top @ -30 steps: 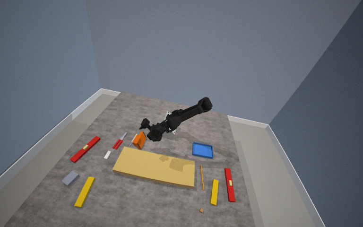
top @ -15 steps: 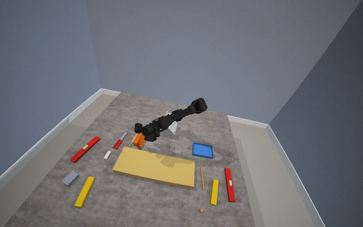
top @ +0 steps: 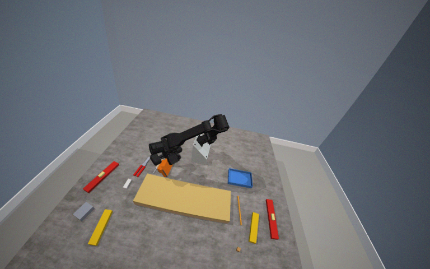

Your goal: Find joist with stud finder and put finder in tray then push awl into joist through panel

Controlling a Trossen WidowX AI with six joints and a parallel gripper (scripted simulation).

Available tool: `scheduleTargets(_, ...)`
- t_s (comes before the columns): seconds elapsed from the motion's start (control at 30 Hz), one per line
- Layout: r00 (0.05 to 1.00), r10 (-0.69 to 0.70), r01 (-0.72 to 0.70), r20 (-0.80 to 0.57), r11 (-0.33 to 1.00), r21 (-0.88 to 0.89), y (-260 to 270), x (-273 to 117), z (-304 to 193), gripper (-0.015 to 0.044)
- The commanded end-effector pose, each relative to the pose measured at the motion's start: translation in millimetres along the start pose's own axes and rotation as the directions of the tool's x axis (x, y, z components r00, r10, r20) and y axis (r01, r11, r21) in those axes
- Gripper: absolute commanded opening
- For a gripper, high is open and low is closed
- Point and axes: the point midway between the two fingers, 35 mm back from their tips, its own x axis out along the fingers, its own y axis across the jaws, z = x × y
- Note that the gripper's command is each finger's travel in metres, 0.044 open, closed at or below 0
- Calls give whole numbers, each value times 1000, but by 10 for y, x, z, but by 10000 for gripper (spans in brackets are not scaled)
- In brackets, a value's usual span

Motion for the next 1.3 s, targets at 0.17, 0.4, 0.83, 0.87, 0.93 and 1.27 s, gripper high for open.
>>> scheduleTargets(0.17, 924, 58, 167, 378, 829, -534, -202, 243, -240, 440)
scheduleTargets(0.4, 924, 58, 167, 378, 829, -534, -202, 243, -240, 440)
scheduleTargets(0.83, 924, 58, 167, 378, 829, -534, -181, 249, -247, 440)
scheduleTargets(0.87, 924, 58, 167, 378, 829, -534, -181, 256, -245, 440)
scheduleTargets(0.93, 924, 58, 167, 378, 829, -534, -184, 285, -236, 440)
scheduleTargets(1.27, 924, 57, 167, 379, 829, -534, -190, 442, -184, 440)
